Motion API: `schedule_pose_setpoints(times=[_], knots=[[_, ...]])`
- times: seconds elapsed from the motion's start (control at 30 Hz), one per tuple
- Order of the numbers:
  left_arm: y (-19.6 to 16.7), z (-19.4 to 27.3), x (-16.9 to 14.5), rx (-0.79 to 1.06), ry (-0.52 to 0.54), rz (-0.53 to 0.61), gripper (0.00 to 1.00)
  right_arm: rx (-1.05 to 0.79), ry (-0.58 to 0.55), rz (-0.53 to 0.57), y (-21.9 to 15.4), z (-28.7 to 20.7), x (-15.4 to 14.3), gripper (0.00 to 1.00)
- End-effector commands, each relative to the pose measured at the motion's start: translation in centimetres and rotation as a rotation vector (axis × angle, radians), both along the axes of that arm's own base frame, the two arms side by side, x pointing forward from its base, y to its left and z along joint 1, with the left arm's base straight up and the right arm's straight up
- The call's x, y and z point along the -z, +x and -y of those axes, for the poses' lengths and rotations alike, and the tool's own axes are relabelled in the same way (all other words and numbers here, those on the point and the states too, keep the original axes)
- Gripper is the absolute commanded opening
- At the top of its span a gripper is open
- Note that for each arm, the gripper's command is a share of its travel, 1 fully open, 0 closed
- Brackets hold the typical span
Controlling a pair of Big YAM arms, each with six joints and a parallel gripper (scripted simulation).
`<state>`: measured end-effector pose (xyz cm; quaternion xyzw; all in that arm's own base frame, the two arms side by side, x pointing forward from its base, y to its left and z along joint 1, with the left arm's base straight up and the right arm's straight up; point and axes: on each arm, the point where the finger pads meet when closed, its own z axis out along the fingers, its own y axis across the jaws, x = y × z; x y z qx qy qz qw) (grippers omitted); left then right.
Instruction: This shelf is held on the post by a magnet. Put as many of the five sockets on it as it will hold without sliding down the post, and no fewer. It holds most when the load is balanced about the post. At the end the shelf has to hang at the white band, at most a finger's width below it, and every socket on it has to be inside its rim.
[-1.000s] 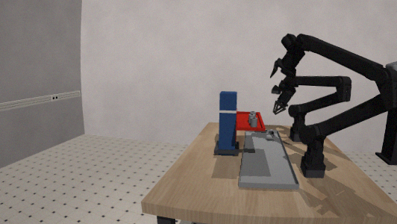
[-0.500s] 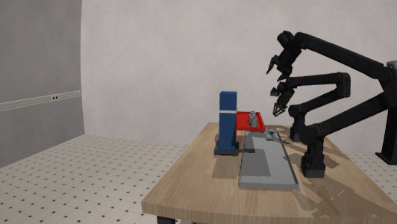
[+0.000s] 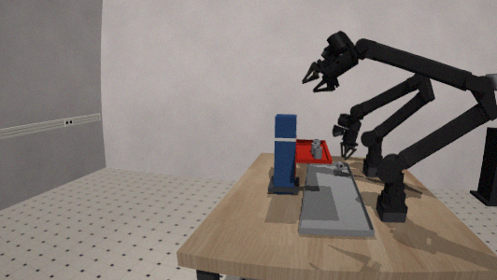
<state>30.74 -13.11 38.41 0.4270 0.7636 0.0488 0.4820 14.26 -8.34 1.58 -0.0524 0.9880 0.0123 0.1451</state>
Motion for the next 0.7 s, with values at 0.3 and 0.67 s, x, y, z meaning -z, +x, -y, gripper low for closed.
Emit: schedule_pose_setpoints(times=[0.3,0.67], knots=[[10.9,-13.3,-7.8,-0.502,-0.274,0.204,0.65,-0.011,-0.028,-0.014,1.7,1.0,0.1,0.65],[12.8,-26.4,-10.2,-0.82,-0.391,0.362,0.65,-0.001,-0.027,-0.012,1.5,1.1,0.0,0.65]])
